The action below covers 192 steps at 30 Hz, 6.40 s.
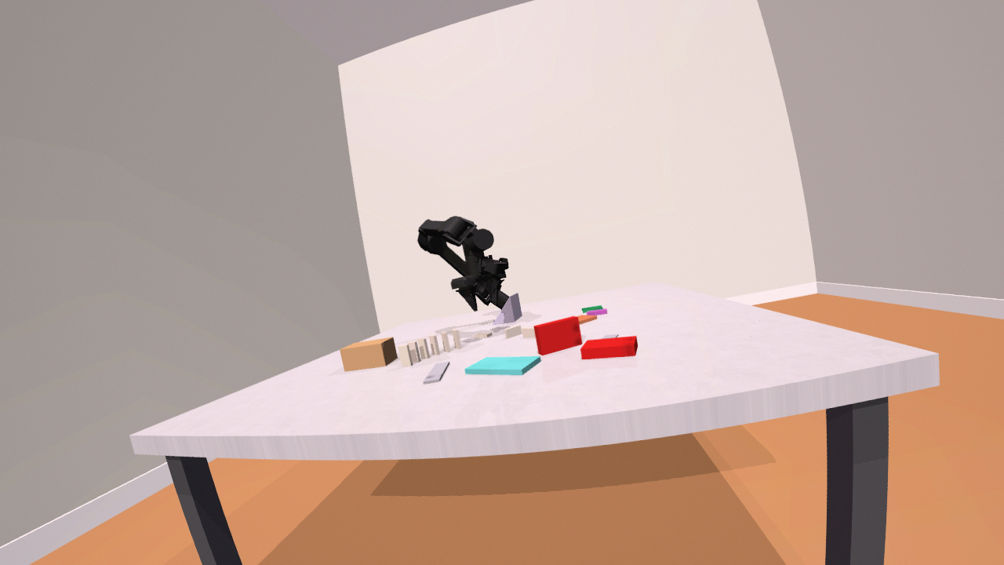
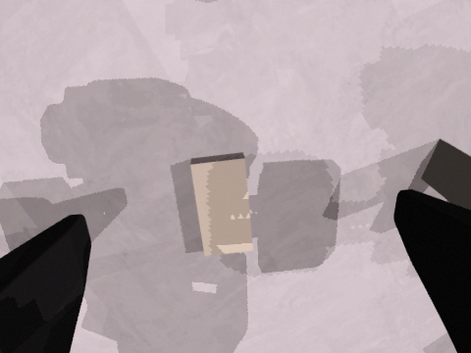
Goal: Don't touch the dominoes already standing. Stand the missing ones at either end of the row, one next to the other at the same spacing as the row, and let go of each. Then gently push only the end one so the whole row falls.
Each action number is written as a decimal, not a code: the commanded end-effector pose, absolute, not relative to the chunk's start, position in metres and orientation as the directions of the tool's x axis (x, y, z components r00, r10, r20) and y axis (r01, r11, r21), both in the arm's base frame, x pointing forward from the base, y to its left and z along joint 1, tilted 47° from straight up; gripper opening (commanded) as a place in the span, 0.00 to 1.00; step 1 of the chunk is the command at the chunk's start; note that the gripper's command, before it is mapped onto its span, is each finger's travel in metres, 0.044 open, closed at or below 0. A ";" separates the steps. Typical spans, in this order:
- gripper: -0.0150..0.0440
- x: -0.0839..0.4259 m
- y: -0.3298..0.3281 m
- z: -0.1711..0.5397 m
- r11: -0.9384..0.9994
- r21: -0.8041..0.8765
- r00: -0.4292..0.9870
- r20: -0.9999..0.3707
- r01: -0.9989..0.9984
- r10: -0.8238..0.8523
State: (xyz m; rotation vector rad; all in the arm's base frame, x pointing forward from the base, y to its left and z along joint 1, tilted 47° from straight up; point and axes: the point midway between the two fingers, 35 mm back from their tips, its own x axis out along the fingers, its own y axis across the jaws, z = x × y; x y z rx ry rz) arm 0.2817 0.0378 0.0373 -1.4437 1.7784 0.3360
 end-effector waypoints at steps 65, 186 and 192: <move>0.44 0.280 0.052 0.068 0.276 -0.235 -0.042 -0.686 -0.932 -0.726; 0.44 0.249 -0.144 0.199 0.660 -0.714 0.971 -0.206 -0.233 0.120; 0.44 0.250 -0.158 0.186 0.661 -0.713 0.971 -0.208 -0.233 0.118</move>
